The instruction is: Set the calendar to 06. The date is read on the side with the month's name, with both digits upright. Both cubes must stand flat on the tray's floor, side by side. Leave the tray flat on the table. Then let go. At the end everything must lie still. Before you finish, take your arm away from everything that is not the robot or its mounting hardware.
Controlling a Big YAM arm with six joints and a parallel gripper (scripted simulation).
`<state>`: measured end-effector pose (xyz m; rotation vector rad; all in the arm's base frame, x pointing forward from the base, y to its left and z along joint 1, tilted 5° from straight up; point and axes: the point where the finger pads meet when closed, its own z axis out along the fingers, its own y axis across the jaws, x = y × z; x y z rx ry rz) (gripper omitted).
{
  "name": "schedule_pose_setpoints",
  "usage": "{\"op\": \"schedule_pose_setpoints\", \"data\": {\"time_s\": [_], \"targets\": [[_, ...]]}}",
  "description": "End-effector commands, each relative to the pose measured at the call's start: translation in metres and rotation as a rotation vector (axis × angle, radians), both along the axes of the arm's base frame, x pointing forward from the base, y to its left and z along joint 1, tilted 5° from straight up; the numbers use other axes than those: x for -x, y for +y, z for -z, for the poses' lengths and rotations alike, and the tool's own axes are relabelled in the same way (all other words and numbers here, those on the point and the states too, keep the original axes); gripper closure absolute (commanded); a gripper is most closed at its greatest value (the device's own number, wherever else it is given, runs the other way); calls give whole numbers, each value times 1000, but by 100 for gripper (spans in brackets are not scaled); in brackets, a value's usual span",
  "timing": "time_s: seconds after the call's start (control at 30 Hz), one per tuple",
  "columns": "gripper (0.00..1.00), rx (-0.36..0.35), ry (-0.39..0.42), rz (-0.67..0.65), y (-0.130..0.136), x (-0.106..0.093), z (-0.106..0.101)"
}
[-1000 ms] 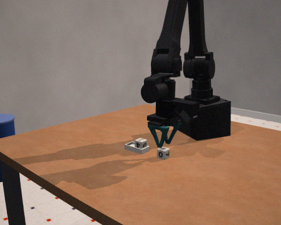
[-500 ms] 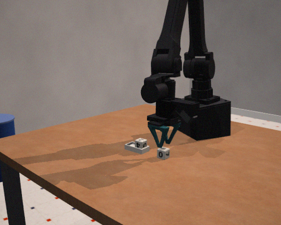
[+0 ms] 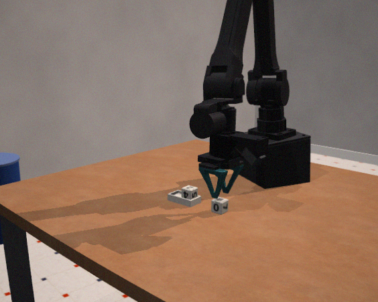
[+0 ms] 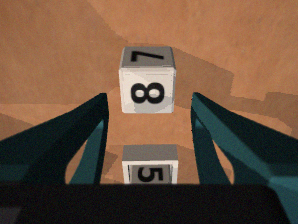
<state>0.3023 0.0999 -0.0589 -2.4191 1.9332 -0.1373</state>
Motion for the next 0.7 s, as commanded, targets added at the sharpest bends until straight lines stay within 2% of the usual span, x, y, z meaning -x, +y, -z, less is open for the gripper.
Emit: {"op": "schedule_pose_setpoints", "data": {"time_s": [0.0,0.27,0.67], "targets": [[55,-9,-19,1,1,-17,-2],[55,-10,-21,1,1,-17,2],[55,-2,2,1,-4,-5,25]]}}
